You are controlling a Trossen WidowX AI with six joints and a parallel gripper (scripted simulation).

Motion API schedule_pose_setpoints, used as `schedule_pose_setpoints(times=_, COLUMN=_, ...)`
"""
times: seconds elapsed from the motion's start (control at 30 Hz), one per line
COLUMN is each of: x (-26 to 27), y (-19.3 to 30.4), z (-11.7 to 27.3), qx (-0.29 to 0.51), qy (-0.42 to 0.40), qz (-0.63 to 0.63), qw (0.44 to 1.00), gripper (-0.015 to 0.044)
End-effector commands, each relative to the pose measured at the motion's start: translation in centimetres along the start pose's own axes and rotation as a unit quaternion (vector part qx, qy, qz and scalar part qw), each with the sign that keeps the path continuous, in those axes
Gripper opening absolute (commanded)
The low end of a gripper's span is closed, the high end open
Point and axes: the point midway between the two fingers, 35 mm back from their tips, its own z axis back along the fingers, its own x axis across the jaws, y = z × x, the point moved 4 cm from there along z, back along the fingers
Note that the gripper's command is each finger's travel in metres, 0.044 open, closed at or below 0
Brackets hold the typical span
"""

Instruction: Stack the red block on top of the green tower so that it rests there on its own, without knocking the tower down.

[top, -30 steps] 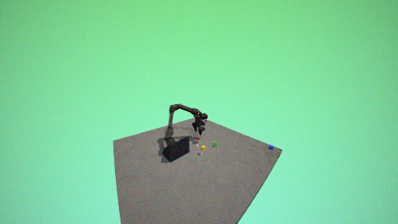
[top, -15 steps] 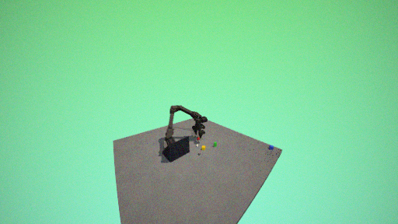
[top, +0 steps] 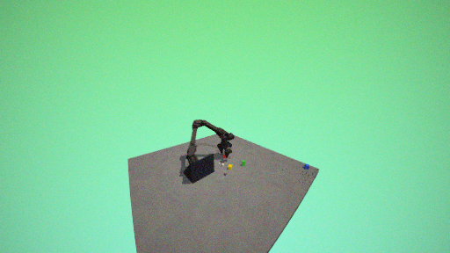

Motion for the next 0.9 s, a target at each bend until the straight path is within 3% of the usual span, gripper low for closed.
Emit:
schedule_pose_setpoints(times=0.0, x=-0.03, y=0.15, z=-0.78, qx=0.001, qy=-0.002, qz=-0.003, qw=1.0, gripper=0.044)
schedule_pose_setpoints(times=0.6, x=-0.04, y=0.16, z=-0.99, qx=0.001, qy=-0.002, qz=-0.003, qw=1.0, gripper=0.044)
schedule_pose_setpoints(times=0.87, x=-0.04, y=0.16, z=-0.99, qx=0.001, qy=-0.002, qz=-0.003, qw=1.0, gripper=0.023)
